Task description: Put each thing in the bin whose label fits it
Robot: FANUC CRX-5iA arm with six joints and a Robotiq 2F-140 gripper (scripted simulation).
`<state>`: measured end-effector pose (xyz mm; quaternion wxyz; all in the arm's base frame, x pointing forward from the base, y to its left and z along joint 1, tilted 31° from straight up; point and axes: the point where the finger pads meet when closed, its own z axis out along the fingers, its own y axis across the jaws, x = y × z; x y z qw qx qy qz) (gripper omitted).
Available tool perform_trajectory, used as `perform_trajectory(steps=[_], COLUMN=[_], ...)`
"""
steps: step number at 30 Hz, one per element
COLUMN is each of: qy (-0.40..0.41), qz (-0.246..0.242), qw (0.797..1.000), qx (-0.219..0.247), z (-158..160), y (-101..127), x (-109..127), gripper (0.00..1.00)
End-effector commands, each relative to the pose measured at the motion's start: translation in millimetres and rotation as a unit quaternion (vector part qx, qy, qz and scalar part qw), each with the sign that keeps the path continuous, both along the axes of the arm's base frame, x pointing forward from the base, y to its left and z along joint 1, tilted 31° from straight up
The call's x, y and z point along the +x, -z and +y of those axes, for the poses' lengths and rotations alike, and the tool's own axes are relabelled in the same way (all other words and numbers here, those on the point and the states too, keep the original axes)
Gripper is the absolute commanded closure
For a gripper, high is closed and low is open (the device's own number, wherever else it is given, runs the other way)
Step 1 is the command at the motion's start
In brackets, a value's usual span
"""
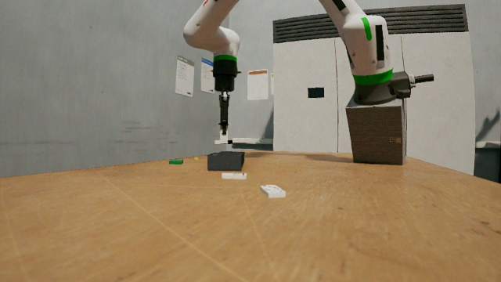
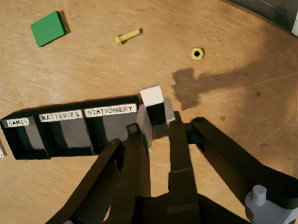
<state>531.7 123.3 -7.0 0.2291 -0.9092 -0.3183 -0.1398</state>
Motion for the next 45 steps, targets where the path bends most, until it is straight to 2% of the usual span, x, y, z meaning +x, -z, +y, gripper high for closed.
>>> perform_trajectory(steps=[1,3,13,18,20,21,27,35,37,38,45], qy=[-0.062,-0.062,-0.204,-0.268,-0.268,-0.303,-0.368,-0.455,-0.455,-0.485,-0.547], qz=[-0.038,-0.038,-0.118,-0.153,-0.153,-0.174,-0.212,-0.263,-0.263,-0.281,-0.323], qw=[0.997,0.997,0.971,0.951,0.951,0.936,0.904,0.848,0.848,0.825,0.769], qx=[-0.009,-0.009,-0.028,-0.036,-0.036,-0.042,-0.053,-0.067,-0.067,-0.07,-0.071], z=[9.5,9.5,36.3,37.2,37.2,37.2,37.2,37.4,37.4,37.4,37.6], y=[-4.0,-4.0,-12.9,-13.2,-13.2,-13.2,-13.2,-13.3,-13.3,-13.4,-13.5], x=[-19.2,-19.2,-72.1,-73.9,-73.9,-73.9,-73.9,-73.8,-73.8,-73.8,-73.8], gripper=[0.8,0.8,0.8,0.8,0.8,0.8,0.8,0.8,0.8,0.8,0.8])
